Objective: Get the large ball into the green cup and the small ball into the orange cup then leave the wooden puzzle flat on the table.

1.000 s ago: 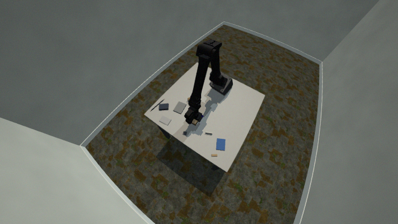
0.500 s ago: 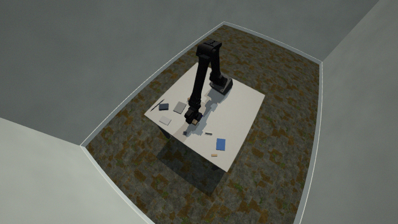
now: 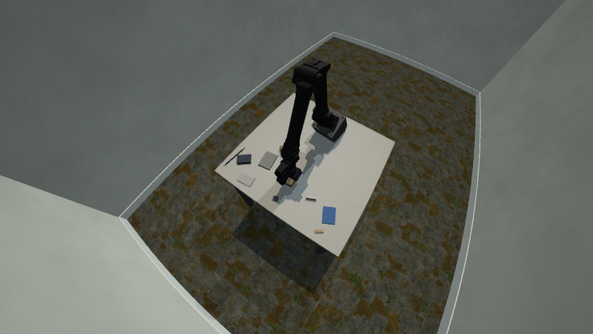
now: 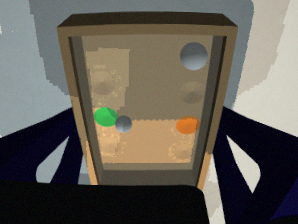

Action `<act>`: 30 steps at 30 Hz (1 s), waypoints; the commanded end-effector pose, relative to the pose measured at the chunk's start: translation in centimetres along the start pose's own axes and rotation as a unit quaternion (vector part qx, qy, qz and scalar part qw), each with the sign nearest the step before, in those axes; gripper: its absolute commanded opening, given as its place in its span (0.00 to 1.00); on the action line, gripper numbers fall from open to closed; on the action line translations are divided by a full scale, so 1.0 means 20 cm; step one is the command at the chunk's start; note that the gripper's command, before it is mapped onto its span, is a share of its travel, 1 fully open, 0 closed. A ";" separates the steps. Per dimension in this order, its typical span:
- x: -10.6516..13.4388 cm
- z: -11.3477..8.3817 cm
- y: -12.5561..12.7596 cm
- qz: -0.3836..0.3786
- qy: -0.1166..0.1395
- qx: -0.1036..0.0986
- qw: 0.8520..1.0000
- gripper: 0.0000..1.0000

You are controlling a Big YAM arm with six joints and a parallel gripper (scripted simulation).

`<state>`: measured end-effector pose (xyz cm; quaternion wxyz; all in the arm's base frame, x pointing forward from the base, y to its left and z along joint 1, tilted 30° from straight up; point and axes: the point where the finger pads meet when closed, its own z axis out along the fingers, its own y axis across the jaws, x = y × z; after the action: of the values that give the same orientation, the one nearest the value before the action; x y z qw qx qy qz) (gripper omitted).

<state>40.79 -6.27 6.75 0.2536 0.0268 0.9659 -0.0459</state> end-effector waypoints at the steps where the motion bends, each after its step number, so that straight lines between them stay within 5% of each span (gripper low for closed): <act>1: -0.05 -0.02 -0.03 -0.003 -0.016 0.003 1.000 0.70; 30: -0.05 -0.12 -0.02 -0.005 -0.016 0.002 1.000 0.70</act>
<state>40.36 -6.22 7.47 0.2534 0.0268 0.9659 -0.0458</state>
